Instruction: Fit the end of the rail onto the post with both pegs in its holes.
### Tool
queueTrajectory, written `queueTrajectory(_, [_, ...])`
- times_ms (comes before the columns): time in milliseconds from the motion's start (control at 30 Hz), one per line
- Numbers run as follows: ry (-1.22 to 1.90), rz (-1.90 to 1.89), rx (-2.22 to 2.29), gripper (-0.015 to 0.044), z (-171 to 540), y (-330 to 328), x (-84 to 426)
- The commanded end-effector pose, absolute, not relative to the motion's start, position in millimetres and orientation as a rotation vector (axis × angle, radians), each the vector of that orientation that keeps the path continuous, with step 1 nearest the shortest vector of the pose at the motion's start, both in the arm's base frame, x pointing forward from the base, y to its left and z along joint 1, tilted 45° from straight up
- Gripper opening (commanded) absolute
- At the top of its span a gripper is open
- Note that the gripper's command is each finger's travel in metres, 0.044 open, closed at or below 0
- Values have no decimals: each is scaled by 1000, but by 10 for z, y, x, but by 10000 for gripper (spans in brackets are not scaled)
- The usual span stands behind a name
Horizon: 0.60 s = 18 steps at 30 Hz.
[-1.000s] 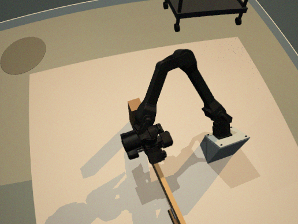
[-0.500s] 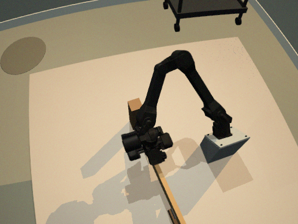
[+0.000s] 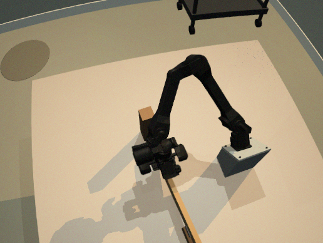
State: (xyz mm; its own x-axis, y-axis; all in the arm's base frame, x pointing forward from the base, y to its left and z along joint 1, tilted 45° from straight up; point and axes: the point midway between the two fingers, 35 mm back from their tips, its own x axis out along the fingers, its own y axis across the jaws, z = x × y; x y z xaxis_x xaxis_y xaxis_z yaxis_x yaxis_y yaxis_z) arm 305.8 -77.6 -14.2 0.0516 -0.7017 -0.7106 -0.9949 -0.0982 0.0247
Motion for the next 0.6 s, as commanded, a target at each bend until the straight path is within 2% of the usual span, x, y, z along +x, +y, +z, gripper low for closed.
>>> queueTrajectory(0, [1700, 798, -1860, 13, -139, -783, 3057])
queueTrajectory(567, [1700, 798, -1860, 0, -134, -766, 3057])
